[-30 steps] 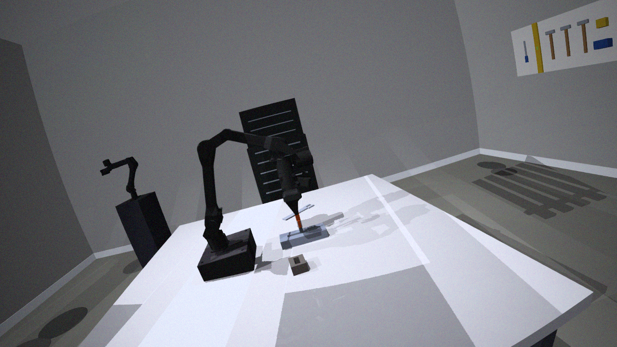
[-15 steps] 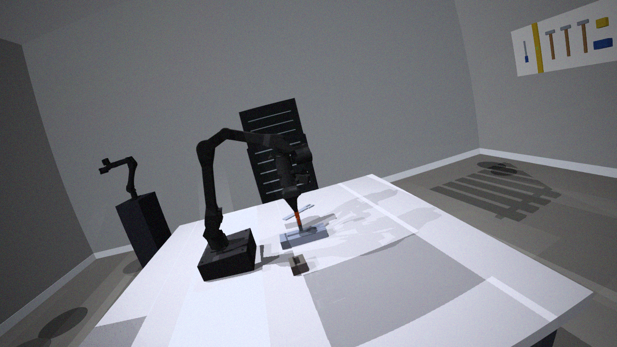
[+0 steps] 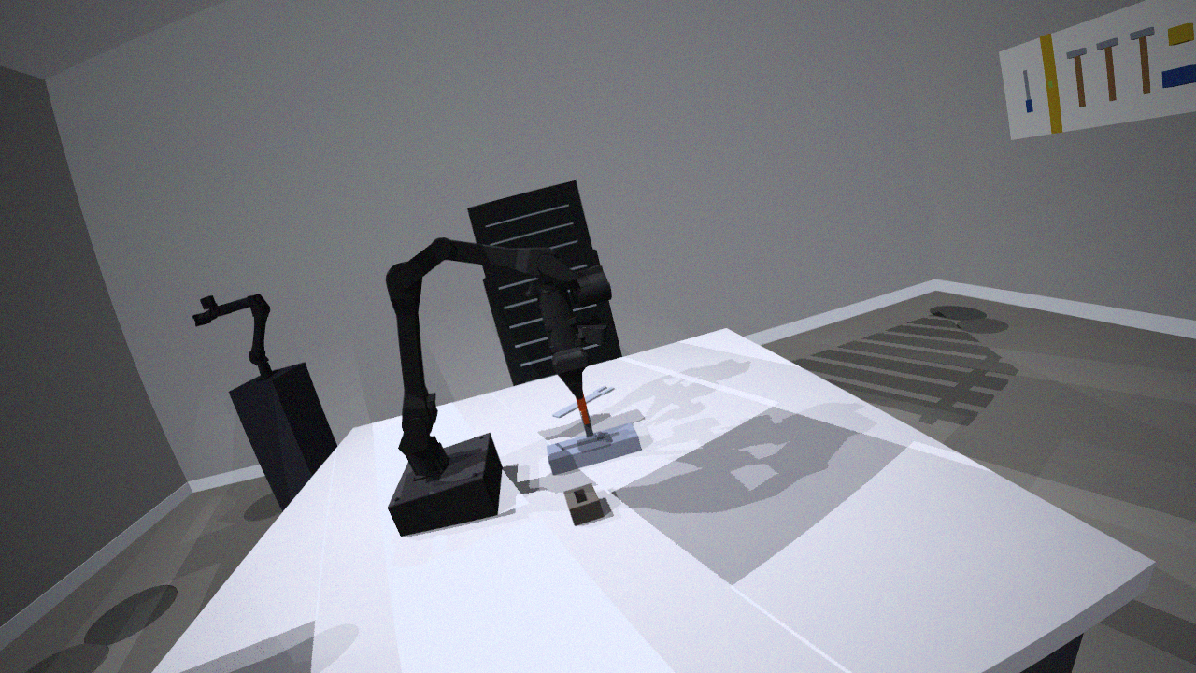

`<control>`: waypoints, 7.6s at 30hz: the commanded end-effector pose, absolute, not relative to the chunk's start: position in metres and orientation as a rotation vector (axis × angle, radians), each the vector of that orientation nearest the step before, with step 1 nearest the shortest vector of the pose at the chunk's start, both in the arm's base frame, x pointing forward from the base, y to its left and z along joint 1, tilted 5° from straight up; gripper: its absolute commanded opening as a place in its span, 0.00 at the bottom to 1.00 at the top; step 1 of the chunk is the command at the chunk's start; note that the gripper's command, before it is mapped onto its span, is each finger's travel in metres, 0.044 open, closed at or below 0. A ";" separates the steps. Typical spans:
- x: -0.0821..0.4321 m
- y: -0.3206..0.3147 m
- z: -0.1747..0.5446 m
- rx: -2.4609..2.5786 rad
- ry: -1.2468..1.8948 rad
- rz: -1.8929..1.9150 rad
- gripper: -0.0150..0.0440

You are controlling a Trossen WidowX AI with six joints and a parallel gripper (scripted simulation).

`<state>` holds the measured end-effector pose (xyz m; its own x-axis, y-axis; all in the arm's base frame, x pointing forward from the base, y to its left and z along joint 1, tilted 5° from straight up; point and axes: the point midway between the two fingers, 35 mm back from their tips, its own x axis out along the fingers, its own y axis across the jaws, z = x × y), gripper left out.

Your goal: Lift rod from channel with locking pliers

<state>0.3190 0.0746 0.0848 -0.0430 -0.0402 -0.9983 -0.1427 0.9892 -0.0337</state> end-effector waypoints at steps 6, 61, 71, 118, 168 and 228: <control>0.319 0.075 0.086 -0.140 1.612 0.088 0.80; 0.316 0.074 0.050 -0.140 1.612 0.088 0.80; 0.316 0.074 0.043 -0.140 1.612 0.088 0.79; 0.315 0.079 0.043 -0.140 1.612 0.089 0.68; 0.315 0.081 0.043 -0.140 1.612 0.089 0.43; 0.323 0.092 0.094 -0.149 1.538 0.093 0.43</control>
